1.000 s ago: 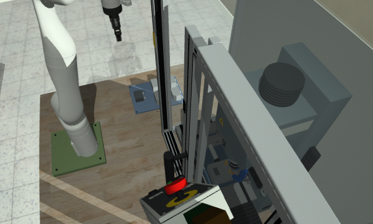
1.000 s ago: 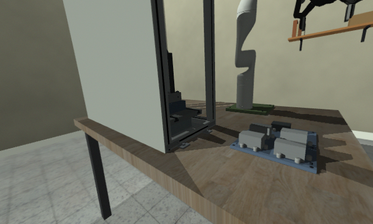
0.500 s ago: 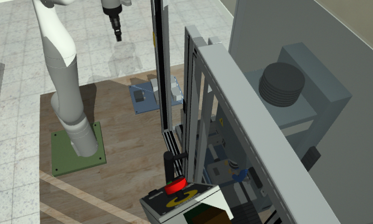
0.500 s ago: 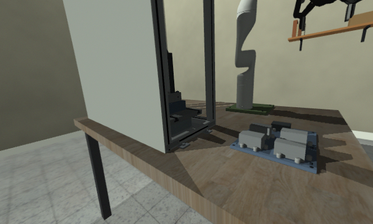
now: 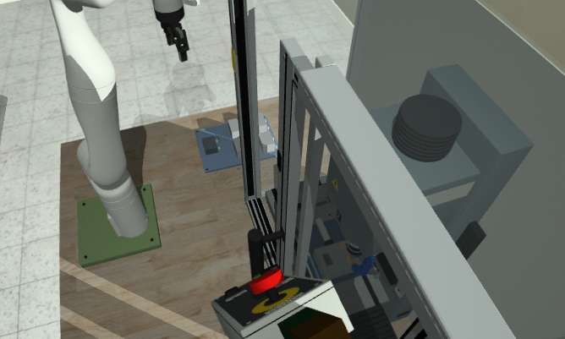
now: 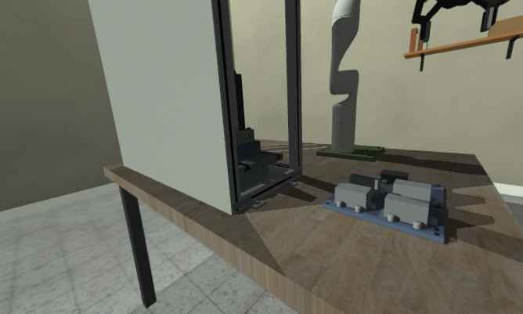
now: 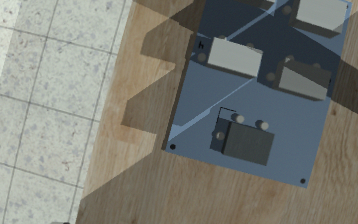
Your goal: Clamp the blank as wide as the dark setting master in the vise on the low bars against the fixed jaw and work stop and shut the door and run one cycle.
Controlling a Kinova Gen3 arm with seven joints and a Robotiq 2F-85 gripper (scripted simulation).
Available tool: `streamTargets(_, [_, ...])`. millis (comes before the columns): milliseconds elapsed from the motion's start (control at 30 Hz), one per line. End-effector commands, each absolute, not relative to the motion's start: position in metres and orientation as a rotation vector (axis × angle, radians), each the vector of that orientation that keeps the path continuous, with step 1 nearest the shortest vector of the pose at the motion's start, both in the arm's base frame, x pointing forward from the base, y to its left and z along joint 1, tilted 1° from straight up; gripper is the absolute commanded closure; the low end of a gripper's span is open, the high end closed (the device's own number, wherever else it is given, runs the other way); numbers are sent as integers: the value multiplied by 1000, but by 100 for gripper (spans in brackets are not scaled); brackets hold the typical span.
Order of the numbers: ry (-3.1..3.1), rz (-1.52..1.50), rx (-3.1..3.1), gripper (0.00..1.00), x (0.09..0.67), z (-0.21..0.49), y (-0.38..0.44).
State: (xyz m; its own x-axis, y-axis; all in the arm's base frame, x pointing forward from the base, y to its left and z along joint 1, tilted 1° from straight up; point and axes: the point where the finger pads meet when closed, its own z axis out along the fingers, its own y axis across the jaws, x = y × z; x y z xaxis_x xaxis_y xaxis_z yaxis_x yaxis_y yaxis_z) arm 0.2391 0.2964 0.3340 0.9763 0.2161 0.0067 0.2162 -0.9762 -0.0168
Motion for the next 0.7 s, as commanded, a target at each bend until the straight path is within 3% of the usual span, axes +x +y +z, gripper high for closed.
streamTargets(0, [-342, -6, -3106, 0, 240, 335, 295])
streamTargets(167, [-694, -10, -3048, 0, 241, 335, 295])
streamTargets(667, [-902, -14, -2995, 0, 241, 335, 295])
